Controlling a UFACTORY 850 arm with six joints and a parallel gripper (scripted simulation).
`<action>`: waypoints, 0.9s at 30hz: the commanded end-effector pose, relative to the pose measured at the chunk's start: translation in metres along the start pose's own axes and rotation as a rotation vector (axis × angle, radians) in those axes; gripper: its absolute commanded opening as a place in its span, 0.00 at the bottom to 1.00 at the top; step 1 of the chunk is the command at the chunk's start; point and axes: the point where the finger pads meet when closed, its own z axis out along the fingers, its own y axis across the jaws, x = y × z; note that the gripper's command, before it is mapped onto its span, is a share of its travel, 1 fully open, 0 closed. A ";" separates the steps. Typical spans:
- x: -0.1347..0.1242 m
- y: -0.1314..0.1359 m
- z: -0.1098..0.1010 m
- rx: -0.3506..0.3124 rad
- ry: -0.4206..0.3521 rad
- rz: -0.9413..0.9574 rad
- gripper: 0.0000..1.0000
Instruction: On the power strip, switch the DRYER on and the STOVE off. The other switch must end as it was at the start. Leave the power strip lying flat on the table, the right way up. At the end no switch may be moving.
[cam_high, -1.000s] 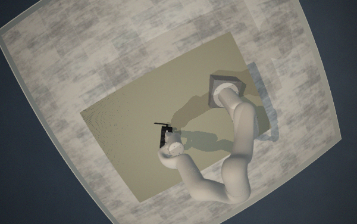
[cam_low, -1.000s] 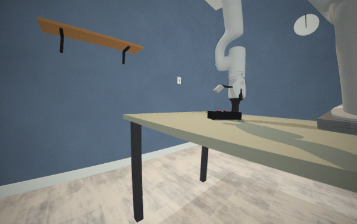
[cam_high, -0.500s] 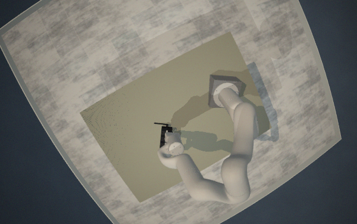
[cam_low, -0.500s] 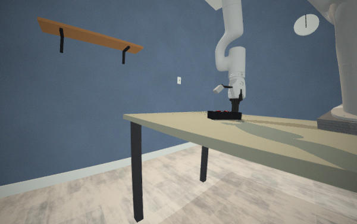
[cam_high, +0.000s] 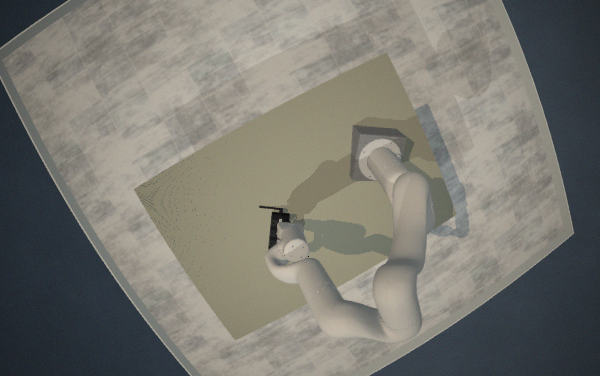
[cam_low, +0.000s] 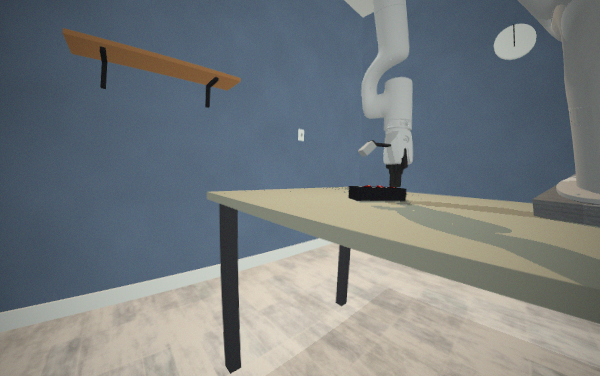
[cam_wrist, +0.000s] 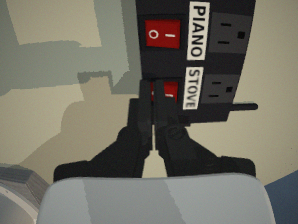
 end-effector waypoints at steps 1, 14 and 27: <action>0.001 0.000 -0.010 0.000 0.002 0.000 0.00; 0.001 0.000 -0.036 0.000 0.002 0.000 0.00; 0.001 0.000 -0.036 0.000 0.002 0.000 0.00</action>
